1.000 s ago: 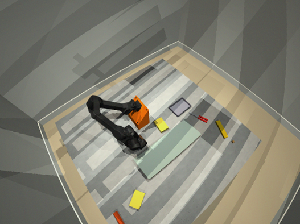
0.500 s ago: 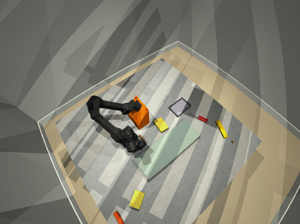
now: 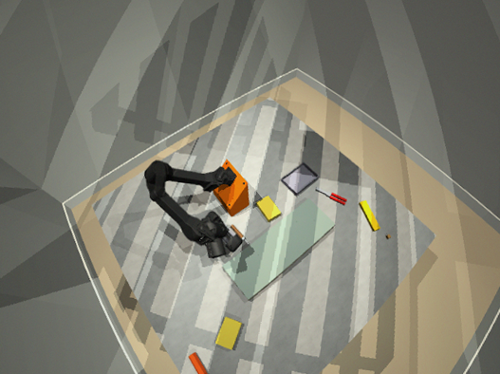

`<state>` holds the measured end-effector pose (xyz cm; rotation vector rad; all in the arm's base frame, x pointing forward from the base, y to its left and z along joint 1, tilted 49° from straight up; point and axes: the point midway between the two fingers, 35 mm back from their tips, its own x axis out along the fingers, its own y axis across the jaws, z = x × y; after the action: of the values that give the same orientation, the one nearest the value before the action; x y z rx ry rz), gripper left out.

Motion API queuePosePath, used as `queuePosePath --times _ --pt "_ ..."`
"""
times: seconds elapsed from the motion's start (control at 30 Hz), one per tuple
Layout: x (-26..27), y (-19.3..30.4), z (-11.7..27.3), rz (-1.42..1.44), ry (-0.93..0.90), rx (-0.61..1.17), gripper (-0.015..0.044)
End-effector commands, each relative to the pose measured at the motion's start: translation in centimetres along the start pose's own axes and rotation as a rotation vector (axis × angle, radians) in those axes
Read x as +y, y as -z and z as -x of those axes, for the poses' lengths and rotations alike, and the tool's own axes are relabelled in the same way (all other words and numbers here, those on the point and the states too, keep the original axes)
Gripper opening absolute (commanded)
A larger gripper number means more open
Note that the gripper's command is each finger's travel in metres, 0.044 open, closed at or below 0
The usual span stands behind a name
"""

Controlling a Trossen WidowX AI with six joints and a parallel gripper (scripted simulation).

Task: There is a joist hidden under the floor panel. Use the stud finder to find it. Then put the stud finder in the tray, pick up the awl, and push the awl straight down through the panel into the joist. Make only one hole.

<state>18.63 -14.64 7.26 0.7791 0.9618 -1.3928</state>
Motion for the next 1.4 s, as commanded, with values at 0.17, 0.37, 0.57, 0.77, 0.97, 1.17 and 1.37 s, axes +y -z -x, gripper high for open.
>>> queuePosePath --times 0.17,0.37,0.57,0.77,0.97,1.17,1.37 --pt "0.16 -0.15 0.13 0.008 -0.004 0.067 0.0" --pt "0.16 -0.28 0.13 0.009 -0.005 0.113 0.0" --pt "0.15 -0.42 0.15 0.009 -0.007 0.158 0.0" --pt "0.15 -0.51 0.16 0.008 -0.008 0.188 0.0" --pt "0.15 -0.61 0.11 0.011 -0.005 0.234 0.0" --pt "0.14 -0.75 0.08 0.012 -0.005 0.285 0.0" --pt "0.14 -0.9 0.07 0.011 -0.007 0.336 0.0"
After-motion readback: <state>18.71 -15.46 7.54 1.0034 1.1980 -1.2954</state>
